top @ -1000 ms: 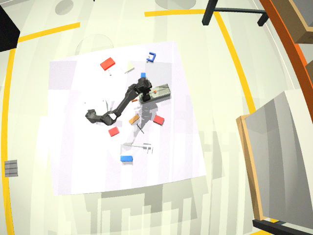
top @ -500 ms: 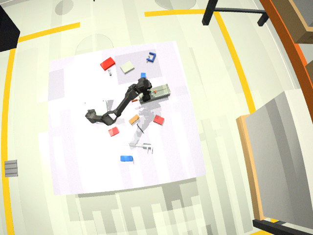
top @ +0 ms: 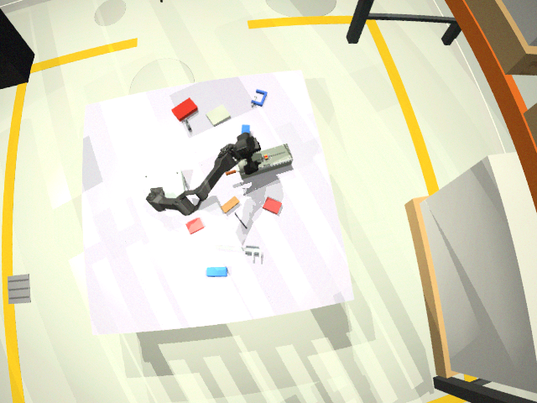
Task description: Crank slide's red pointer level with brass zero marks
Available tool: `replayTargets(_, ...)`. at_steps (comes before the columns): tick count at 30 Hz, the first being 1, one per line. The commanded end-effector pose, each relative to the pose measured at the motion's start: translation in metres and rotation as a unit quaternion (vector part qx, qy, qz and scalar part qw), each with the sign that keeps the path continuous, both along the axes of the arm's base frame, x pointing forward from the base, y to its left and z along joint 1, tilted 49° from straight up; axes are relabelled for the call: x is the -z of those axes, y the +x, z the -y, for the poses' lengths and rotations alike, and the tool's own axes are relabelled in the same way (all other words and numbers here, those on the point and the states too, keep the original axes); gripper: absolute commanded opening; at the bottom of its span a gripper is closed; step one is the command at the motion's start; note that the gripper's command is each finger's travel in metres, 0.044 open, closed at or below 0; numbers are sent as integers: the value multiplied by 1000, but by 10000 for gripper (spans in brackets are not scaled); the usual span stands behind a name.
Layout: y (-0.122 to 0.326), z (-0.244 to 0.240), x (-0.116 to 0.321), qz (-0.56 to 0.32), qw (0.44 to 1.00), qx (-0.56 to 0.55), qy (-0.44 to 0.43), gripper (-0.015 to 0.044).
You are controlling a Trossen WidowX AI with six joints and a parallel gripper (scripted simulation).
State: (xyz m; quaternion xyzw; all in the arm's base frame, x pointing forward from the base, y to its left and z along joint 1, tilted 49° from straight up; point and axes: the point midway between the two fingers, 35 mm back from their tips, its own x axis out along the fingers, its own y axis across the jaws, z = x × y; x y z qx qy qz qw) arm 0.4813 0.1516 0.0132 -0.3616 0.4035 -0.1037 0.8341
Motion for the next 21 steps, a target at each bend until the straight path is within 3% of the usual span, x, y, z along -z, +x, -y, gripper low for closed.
replayTargets(1,0,0,0,0,1000,0,0,335)
replayTargets(14,0,0,0,0,1000,0,0,0)
replayTargets(21,0,0,0,0,1000,0,0,0)
